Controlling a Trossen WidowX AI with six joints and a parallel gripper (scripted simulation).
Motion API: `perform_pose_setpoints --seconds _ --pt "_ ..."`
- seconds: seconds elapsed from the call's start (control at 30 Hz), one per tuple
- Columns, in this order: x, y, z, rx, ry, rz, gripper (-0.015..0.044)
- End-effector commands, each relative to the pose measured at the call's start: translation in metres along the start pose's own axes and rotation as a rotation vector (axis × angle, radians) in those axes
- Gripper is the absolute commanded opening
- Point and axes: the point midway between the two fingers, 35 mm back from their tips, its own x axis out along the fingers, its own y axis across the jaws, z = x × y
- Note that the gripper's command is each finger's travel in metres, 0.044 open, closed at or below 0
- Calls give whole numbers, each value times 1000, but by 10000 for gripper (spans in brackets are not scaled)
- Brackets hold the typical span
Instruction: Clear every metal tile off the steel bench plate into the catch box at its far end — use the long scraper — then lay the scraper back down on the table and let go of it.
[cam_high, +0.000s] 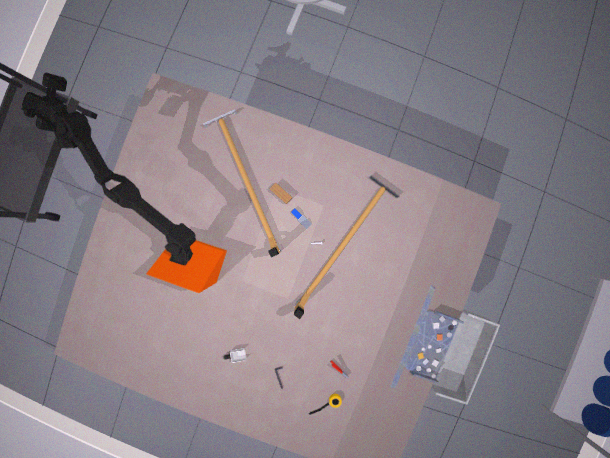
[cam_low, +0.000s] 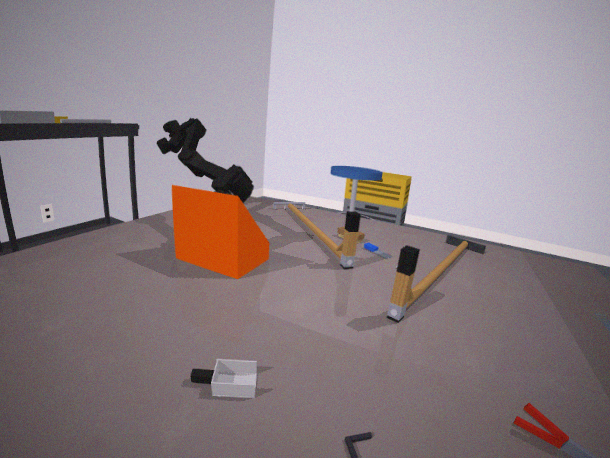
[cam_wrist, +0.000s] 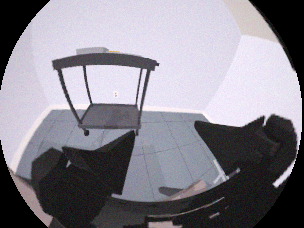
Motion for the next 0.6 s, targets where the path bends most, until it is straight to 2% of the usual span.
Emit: perform_pose_setpoints --seconds 0.0,0.57 --pt "-2 -5 -1 -8 9 -3 440" --pt "1 1 -2 0 2 1 440"
